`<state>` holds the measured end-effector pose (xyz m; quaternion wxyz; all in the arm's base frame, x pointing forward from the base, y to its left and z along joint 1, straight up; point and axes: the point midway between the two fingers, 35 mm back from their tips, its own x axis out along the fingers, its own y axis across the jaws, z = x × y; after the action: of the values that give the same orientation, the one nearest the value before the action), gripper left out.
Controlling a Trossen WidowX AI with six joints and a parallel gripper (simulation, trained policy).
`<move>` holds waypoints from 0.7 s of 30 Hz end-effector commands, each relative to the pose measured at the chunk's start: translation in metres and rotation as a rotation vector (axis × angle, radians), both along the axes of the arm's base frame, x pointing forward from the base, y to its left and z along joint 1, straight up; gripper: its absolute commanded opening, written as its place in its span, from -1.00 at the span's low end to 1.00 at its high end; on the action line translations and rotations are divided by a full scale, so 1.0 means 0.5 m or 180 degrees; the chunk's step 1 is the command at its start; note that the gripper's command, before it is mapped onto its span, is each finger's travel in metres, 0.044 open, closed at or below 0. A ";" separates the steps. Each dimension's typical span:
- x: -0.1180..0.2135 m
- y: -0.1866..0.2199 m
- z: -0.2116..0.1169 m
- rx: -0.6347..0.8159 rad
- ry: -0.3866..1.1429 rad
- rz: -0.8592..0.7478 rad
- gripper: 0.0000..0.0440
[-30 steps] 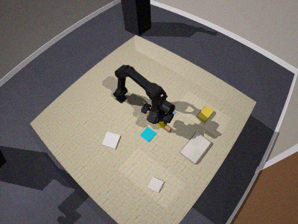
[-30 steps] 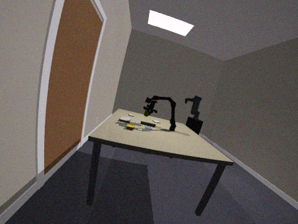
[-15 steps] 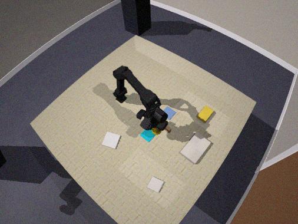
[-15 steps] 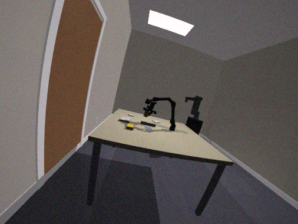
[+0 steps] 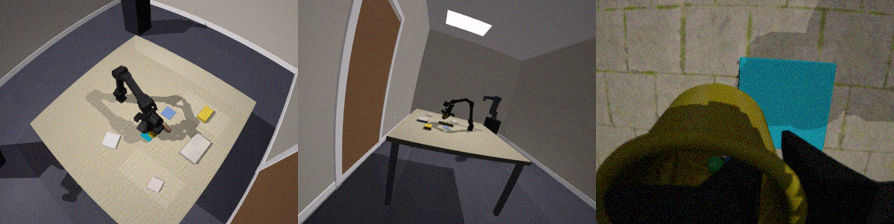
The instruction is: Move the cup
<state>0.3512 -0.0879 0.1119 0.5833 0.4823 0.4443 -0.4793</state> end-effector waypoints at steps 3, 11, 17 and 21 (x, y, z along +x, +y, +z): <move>-0.016 -0.004 -0.027 0.0018 0.0007 -0.0023 -1.00; -0.042 -0.007 -0.062 0.0035 0.0078 -0.0095 -0.94; -0.064 -0.015 -0.080 0.0027 0.0157 -0.0172 -0.79; -0.071 -0.021 -0.088 0.0018 0.0159 -0.0203 -0.63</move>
<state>0.3196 -0.0953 0.0705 0.5577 0.4831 0.4504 -0.5028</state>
